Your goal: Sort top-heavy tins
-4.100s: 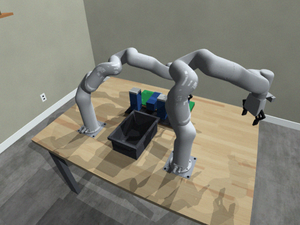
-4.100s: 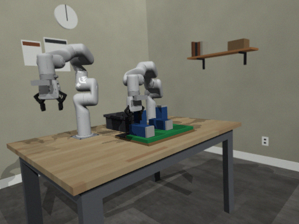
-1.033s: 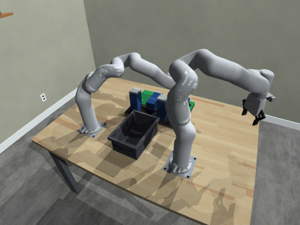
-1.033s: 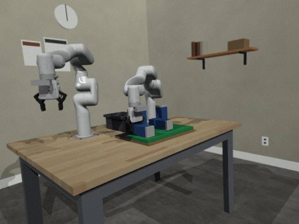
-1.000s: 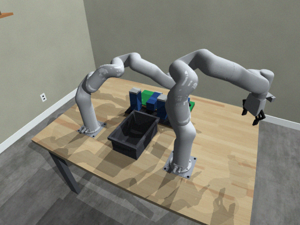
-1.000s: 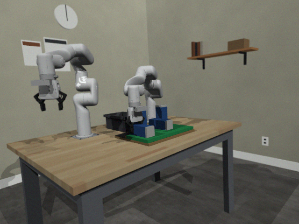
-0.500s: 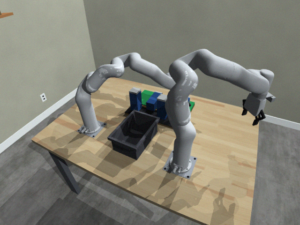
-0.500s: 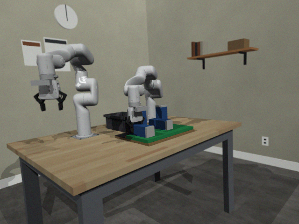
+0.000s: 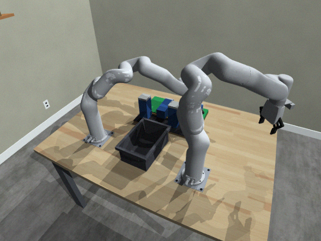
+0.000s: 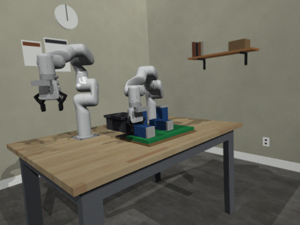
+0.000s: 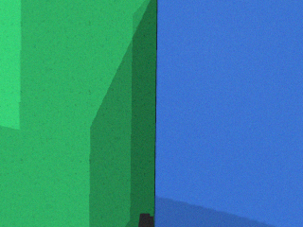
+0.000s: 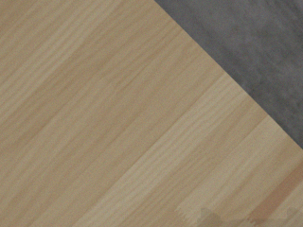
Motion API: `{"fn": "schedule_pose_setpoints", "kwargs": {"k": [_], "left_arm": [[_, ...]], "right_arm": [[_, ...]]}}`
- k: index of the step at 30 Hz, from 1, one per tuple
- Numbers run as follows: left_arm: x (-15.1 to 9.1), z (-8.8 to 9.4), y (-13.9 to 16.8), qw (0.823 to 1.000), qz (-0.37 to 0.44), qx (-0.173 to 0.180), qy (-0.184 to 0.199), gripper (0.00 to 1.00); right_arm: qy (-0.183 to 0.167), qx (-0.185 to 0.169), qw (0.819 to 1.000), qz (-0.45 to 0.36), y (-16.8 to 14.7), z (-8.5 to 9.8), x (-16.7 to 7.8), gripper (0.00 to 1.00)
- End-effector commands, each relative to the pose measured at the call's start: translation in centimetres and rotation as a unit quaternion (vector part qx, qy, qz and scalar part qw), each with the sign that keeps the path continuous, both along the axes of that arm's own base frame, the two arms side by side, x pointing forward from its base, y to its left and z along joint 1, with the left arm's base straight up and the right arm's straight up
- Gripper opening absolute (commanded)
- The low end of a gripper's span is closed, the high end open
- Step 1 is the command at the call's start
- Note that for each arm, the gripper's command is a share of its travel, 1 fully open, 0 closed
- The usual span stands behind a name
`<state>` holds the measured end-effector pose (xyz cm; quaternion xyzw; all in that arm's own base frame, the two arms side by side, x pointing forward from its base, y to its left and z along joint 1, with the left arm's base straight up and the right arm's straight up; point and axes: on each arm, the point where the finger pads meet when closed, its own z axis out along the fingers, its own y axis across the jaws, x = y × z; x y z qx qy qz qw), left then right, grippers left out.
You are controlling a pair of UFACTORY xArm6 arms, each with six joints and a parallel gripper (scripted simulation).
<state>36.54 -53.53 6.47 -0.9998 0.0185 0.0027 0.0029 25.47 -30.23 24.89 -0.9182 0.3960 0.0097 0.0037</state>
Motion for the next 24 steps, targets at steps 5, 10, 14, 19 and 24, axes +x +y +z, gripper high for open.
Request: {"fn": "schedule_pose_setpoints", "kwargs": {"k": [5,10,14,19,24], "left_arm": [[0.10,2.26,-0.21,1.000,0.000,-0.004,-0.002,0.00],[0.10,2.26,-0.21,1.000,0.000,-0.004,-0.002,0.00],[0.10,2.26,-0.21,1.000,0.000,-0.004,-0.002,0.00],[0.09,2.15,-0.18,1.000,0.000,-0.003,-0.002,0.00],[0.09,2.15,-0.18,1.000,0.000,-0.003,-0.002,0.00]], "right_arm": [[-0.001,-0.002,1.000,0.000,-0.07,0.15,0.06,1.00],[-0.001,-0.002,1.000,0.000,-0.07,0.15,0.06,1.00],[-0.001,-0.002,1.000,0.000,-0.07,0.15,0.06,1.00],[-0.001,-0.002,1.000,0.000,-0.07,0.15,0.06,1.00],[-0.001,-0.002,1.000,0.000,-0.07,0.15,0.06,1.00]]}}
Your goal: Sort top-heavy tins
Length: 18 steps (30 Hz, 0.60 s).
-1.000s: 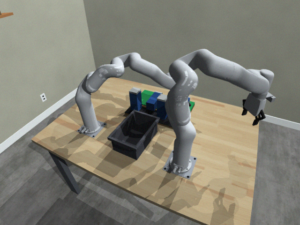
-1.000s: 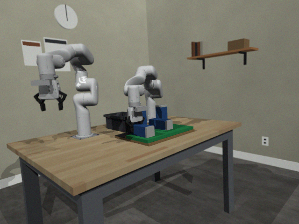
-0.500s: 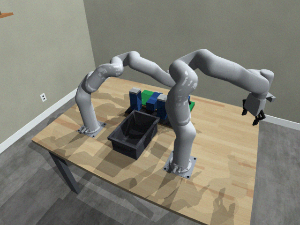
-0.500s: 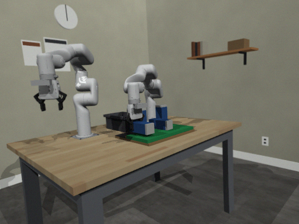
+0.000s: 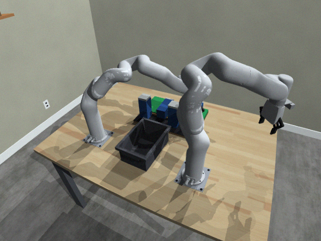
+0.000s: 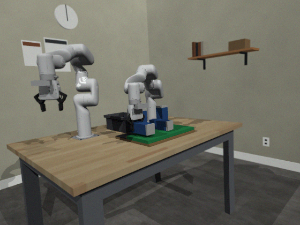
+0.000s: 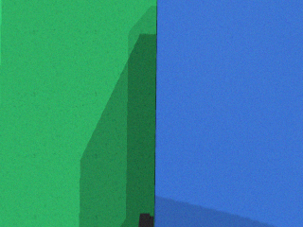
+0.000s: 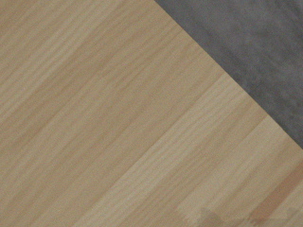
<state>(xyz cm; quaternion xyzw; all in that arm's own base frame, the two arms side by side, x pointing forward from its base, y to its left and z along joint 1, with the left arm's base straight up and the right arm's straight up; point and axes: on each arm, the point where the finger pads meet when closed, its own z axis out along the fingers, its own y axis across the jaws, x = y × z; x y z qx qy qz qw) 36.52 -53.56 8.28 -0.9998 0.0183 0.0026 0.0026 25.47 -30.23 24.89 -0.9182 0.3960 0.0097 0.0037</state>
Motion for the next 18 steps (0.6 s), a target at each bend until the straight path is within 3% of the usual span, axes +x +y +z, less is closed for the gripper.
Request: {"fn": "schedule_pose_setpoints", "kwargs": {"k": [1,7,8,18], "left_arm": [[0.11,0.34,-0.15,1.000,0.000,-0.003,-0.002,0.00],[0.11,0.34,-0.15,1.000,0.000,-0.003,-0.002,0.00],[0.11,0.34,-0.15,1.000,0.000,-0.003,-0.002,0.74],[0.11,0.34,-0.15,1.000,0.000,-0.003,-0.002,0.74]], "right_arm": [[-0.001,-0.002,1.000,0.000,-0.07,0.15,0.06,1.00],[-0.001,-0.002,1.000,0.000,-0.07,0.15,0.06,1.00],[-0.001,-0.002,1.000,0.000,-0.07,0.15,0.06,1.00],[-0.001,-0.002,1.000,0.000,-0.07,0.15,0.06,1.00]]}}
